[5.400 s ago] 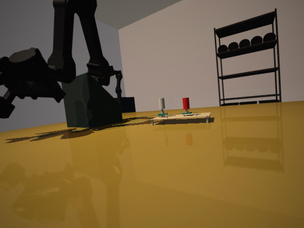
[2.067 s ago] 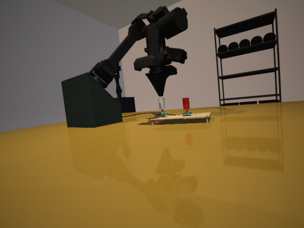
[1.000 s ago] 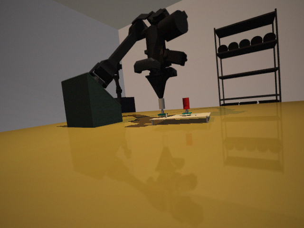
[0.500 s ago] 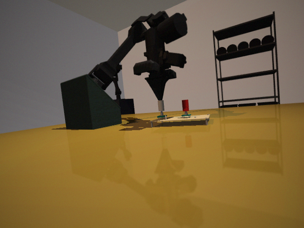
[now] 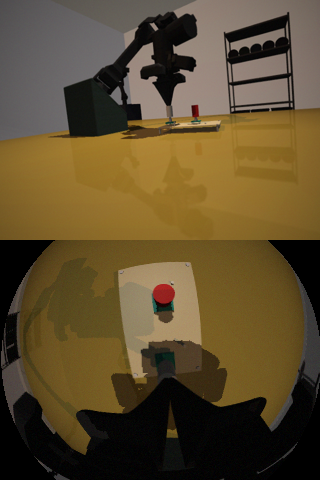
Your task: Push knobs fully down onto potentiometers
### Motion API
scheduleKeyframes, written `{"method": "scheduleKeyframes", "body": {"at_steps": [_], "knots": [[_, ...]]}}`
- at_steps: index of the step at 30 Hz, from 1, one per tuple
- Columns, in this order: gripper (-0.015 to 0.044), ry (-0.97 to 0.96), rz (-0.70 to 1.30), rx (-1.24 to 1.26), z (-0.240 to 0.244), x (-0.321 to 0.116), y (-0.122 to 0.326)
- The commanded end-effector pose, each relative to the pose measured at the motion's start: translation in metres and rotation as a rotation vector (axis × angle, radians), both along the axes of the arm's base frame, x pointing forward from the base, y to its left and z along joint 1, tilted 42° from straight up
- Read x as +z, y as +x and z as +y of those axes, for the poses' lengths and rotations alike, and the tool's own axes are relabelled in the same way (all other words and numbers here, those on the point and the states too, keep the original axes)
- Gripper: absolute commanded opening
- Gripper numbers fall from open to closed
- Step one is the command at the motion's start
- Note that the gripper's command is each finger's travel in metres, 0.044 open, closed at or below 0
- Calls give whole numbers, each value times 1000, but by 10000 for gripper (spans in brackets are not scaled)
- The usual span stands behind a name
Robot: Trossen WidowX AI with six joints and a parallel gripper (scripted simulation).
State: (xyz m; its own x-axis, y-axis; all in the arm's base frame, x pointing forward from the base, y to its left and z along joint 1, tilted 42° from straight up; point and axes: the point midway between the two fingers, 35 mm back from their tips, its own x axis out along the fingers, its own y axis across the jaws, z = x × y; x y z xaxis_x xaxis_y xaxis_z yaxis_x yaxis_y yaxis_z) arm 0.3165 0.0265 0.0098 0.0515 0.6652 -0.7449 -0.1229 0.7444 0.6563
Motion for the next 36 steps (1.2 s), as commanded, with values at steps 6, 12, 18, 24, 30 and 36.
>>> {"method": "scheduleKeyframes", "body": {"at_steps": [6, 12, 18, 24, 30, 36], "knots": [[0, 3, -1, 1, 3, -2, 0], [0, 3, -1, 1, 3, -2, 0], [0, 3, -1, 1, 4, -3, 1], [0, 3, -1, 1, 4, -3, 1], [0, 3, -1, 1, 5, -4, 1], [0, 3, -1, 1, 6, -5, 1]]}}
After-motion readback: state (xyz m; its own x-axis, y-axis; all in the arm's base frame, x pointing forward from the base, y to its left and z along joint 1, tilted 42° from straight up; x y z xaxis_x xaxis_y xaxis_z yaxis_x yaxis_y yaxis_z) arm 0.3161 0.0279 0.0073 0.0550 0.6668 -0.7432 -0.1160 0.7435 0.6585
